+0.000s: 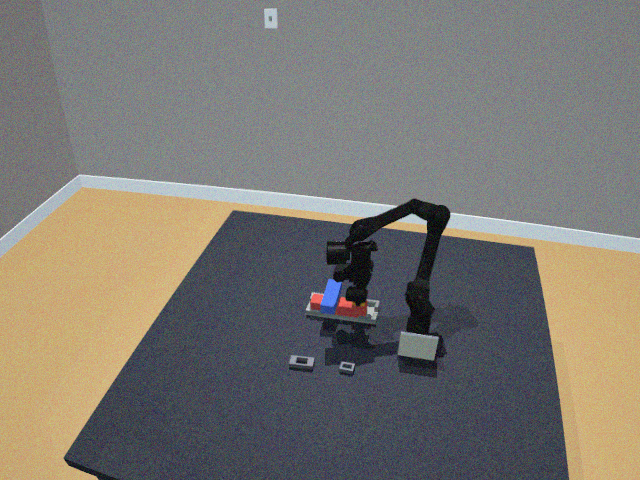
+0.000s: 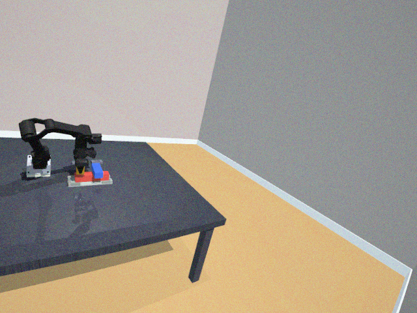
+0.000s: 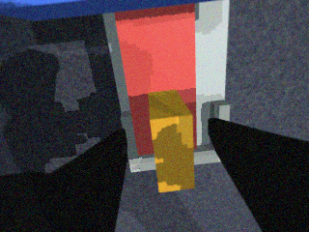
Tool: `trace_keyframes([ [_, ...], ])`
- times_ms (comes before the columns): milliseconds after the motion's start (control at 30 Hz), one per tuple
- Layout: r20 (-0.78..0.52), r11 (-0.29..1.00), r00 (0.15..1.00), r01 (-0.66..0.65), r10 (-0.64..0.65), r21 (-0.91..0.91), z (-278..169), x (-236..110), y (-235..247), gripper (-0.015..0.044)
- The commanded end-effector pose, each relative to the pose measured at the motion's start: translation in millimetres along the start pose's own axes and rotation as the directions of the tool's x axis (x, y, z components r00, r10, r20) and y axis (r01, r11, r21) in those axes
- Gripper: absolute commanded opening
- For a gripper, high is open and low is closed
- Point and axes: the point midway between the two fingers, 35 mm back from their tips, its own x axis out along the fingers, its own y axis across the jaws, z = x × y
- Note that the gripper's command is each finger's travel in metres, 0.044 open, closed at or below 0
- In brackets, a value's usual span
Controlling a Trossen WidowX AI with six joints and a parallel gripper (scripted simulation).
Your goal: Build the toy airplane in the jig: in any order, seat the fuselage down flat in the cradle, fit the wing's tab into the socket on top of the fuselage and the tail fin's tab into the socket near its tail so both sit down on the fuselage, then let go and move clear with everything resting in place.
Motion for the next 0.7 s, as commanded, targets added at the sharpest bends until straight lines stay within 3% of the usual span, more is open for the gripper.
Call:
trace_keyframes([
  [0, -0.001, 1.000, 1.000, 0.000, 0.000, 0.001, 0, 0, 0, 0.0260],
  [67, 0.012, 1.000, 1.000, -0.006, 0.006, 0.006, 2, -10, 0, 0.0260],
  [267, 0.089, 0.998, 0.995, -0.050, 0.046, 0.044, -3, -89, 0, 0.0260],
  [667, 0.079, 0.998, 0.996, -0.043, 0.039, 0.046, 2, -91, 2, 0.0260],
])
